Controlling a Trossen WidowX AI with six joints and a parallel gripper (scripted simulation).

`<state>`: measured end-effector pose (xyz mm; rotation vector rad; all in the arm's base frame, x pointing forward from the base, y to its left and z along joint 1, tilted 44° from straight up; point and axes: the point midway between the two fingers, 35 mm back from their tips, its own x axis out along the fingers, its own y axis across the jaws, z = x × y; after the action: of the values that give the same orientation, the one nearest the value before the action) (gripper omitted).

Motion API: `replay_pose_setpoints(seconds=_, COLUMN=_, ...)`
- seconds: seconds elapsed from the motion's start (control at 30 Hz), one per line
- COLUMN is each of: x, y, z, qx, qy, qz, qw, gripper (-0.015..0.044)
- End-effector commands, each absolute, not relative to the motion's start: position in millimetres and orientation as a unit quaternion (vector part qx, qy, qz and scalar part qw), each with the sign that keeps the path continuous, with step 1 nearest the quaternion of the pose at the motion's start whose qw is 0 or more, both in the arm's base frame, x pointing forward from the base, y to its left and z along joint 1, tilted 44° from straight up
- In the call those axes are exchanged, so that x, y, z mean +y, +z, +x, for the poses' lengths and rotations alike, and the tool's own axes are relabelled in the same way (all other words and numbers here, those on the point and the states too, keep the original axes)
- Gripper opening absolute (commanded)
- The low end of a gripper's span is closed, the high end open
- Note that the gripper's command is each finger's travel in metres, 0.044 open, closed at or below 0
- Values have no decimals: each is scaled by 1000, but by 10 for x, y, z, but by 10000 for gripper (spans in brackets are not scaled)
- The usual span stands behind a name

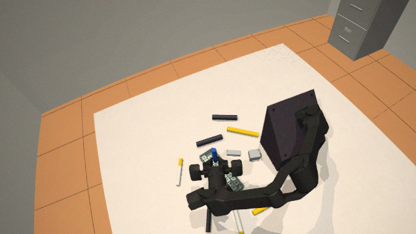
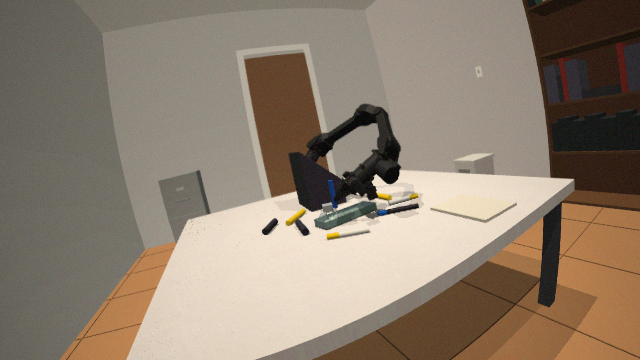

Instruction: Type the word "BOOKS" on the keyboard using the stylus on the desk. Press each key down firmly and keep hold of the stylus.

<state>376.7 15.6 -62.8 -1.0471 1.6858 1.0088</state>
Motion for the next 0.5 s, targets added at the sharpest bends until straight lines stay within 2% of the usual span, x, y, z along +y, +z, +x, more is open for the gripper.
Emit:
replay_pose_setpoints(seconds=0.0, x=167, y=-637, z=3777, qx=680, qy=404, qz=-420, qw=444, gripper=81)
replay_pose_setpoints(seconds=0.47, x=210, y=-682, z=3783, qx=680, qy=404, qz=-420, qw=444, gripper=81)
